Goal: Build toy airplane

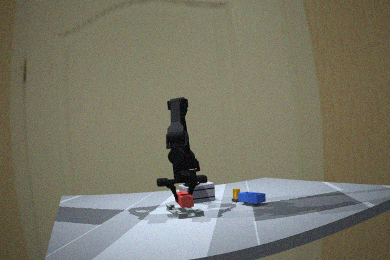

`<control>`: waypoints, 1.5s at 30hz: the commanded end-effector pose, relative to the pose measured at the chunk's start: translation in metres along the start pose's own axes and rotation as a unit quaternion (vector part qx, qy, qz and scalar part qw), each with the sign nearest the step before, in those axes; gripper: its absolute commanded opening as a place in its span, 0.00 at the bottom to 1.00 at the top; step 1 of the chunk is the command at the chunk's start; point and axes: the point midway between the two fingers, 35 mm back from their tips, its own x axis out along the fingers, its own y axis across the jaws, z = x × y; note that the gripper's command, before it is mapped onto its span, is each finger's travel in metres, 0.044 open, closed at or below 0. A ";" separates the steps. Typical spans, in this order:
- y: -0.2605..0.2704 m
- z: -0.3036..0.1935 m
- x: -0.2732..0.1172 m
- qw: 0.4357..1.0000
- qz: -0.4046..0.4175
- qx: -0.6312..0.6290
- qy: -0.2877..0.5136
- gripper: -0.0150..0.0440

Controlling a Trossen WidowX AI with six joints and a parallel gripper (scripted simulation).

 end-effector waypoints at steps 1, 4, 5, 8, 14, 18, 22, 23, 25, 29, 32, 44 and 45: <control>0.000 -0.001 0.007 1.000 -0.001 -0.002 0.001 0.59; 0.000 -0.001 0.012 1.000 -0.001 -0.002 0.001 0.59; 0.000 -0.002 0.014 1.000 -0.001 -0.002 0.001 0.59; 0.000 -0.002 0.016 1.000 -0.001 -0.002 0.001 0.59; 0.000 -0.001 0.014 1.000 0.000 0.000 0.001 0.54; 0.000 -0.001 0.014 1.000 0.000 0.000 0.001 0.46; 0.000 -0.001 0.014 1.000 0.000 0.000 0.001 0.28; 0.000 -0.001 0.014 1.000 0.000 0.000 0.001 0.33; 0.000 -0.001 0.014 1.000 0.000 0.000 0.001 0.42; 0.000 -0.001 0.014 1.000 0.000 0.000 0.001 0.59; 0.000 -0.001 0.014 1.000 0.000 0.000 0.001 0.73; 0.000 -0.001 0.014 1.000 0.000 0.000 0.001 1.00; 0.000 -0.001 0.014 1.000 0.000 0.000 0.001 1.00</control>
